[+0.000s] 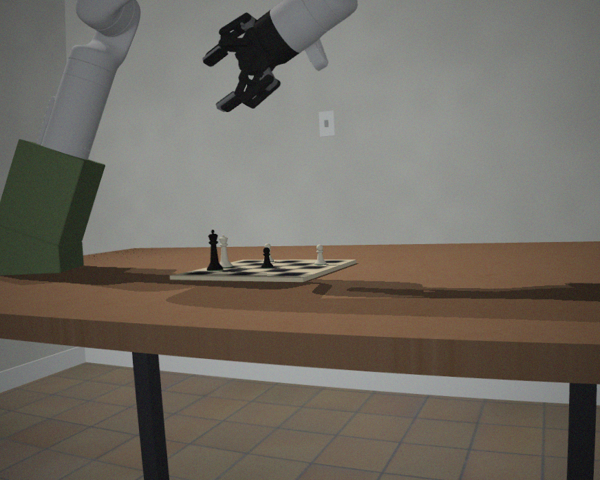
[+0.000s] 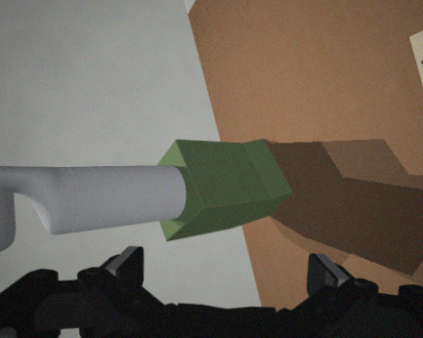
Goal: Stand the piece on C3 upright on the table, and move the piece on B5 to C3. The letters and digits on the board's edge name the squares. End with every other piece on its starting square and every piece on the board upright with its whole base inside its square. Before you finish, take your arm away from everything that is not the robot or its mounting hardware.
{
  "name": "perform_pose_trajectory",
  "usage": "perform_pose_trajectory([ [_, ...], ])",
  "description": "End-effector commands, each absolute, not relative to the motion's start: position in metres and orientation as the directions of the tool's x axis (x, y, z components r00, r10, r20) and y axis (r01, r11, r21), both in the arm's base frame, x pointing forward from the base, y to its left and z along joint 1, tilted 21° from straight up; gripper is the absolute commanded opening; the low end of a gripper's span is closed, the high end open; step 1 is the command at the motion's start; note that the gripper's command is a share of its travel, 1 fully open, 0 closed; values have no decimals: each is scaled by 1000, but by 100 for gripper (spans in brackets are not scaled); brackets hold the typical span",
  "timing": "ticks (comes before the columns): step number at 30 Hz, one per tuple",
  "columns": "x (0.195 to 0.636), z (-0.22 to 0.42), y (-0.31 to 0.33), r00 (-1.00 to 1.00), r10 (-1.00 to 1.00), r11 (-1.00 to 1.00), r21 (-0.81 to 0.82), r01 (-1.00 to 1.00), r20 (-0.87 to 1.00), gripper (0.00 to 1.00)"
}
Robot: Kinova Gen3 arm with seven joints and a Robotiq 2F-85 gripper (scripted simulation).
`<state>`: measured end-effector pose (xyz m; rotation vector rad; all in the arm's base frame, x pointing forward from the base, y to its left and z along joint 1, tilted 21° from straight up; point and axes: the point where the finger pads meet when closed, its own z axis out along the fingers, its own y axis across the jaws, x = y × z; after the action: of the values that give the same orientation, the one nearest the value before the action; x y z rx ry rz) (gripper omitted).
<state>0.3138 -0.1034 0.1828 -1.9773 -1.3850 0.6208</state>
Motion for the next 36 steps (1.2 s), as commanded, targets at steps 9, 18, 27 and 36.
perform_pose_trajectory([
  [9, 341, 154, -55, -54, 994, 109, -802, 587, 96, 100],
  [18, 368, 128, -8, -419, 872, 425, -814, 395, 252, 100],
  [27, 401, 96, 51, -734, 507, 671, -742, 6, 452, 100],
  [36, 426, 72, 94, -809, 152, 702, -639, -316, 567, 100],
])
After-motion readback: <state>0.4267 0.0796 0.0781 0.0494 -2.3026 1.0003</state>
